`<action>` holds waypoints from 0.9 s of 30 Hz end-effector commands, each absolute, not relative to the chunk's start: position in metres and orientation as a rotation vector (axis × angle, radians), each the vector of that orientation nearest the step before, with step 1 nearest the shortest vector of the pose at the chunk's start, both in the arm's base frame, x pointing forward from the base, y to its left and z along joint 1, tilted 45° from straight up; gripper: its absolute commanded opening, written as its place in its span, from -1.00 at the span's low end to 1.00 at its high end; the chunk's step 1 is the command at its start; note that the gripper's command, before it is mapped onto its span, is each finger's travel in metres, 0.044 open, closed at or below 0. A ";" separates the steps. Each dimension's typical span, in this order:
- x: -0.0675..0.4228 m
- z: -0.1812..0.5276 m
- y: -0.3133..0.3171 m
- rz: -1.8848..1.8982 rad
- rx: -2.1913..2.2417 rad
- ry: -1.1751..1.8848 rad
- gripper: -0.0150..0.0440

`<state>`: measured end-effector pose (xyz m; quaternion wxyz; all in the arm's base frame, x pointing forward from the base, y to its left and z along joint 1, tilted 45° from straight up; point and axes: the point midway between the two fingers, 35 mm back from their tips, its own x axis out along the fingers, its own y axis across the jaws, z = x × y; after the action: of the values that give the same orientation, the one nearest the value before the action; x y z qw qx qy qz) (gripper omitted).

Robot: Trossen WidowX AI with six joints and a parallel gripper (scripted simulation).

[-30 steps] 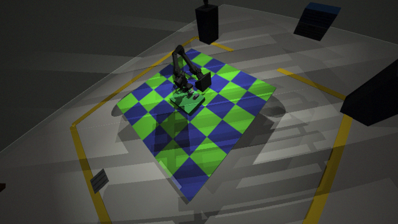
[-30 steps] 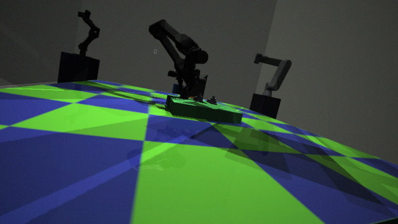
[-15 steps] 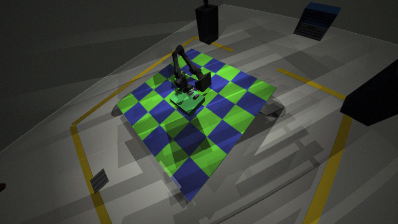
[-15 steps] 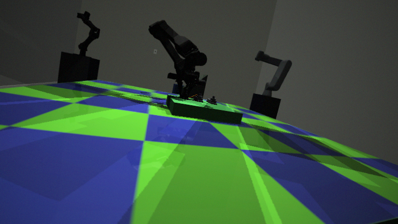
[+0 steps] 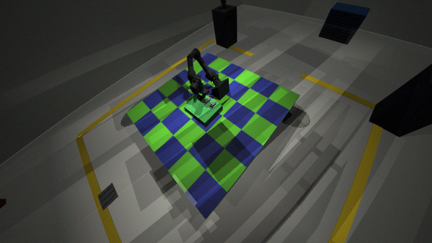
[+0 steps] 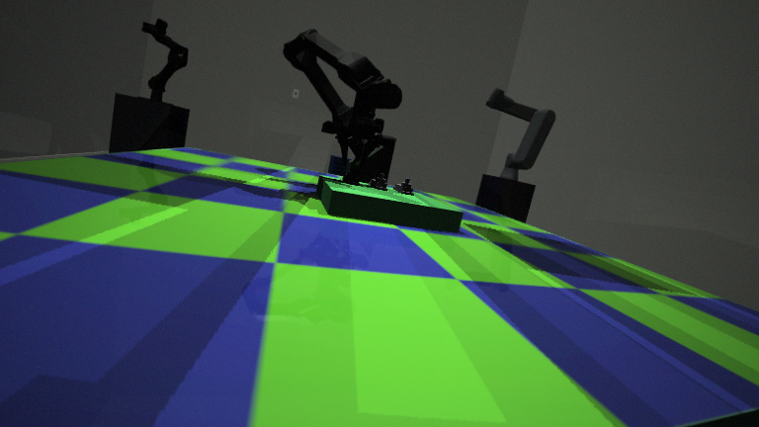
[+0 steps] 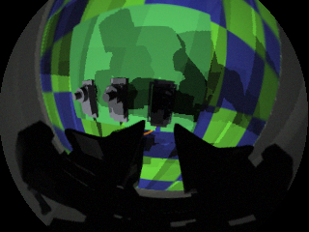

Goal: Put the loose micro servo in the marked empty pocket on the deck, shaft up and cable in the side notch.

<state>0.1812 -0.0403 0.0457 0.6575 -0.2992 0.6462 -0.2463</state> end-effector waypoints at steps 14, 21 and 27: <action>0.285 0.091 0.012 -0.559 -0.667 1.461 1.00; 0.288 0.103 0.025 -0.559 -0.668 1.459 1.00; 0.280 0.126 0.043 -0.561 -0.671 1.454 1.00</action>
<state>0.2826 0.0391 0.1197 0.6612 -0.2996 0.6422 -0.2462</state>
